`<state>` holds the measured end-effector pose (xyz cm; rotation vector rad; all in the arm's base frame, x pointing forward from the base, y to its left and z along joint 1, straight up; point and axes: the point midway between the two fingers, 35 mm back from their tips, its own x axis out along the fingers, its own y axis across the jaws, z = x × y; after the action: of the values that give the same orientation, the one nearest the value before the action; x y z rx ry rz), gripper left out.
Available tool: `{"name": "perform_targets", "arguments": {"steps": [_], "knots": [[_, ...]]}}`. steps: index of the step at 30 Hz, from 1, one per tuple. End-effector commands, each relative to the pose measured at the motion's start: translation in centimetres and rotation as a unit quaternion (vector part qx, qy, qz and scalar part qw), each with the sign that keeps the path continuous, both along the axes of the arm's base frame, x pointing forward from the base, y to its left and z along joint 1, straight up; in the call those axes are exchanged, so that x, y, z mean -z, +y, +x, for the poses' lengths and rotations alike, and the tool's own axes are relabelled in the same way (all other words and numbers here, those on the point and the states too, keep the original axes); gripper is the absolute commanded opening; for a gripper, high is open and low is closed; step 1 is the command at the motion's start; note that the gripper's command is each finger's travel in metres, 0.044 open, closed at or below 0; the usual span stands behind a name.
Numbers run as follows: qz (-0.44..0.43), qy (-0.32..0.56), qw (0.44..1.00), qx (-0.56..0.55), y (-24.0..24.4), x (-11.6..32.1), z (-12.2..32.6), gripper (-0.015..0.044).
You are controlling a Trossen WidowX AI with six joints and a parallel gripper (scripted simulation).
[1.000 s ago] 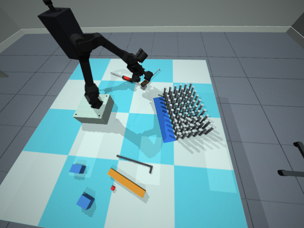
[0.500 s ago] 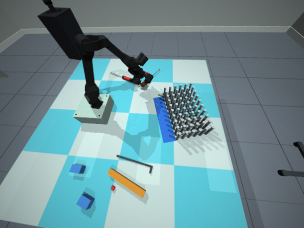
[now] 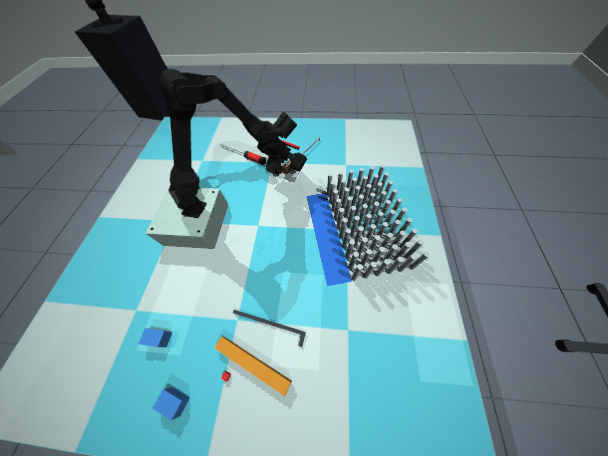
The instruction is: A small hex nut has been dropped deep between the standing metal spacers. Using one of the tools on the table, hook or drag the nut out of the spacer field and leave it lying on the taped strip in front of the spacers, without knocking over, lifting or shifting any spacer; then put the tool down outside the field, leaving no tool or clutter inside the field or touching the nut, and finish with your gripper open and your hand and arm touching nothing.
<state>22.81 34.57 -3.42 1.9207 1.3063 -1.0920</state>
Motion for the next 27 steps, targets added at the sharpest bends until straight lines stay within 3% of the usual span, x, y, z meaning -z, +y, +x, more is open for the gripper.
{"name": "perform_targets", "arguments": {"steps": [1,7,11,18,23,27], "knots": [[0.000,0.003,1.000,0.001,-0.1,0.7,-0.1,0.0280],[0.000,0.003,1.000,0.001,-0.1,1.4,-0.2,0.0280],[0.000,0.003,1.000,0.001,-0.1,1.4,-0.2,0.0175],[0.000,0.003,1.000,0.001,-0.1,1.4,-0.2,0.0128],[0.001,0.003,1.000,0.001,0.4,-1.2,0.2,0.0000],[0.001,0.002,1.000,0.001,0.8,-4.4,0.5,0.0000]]}}
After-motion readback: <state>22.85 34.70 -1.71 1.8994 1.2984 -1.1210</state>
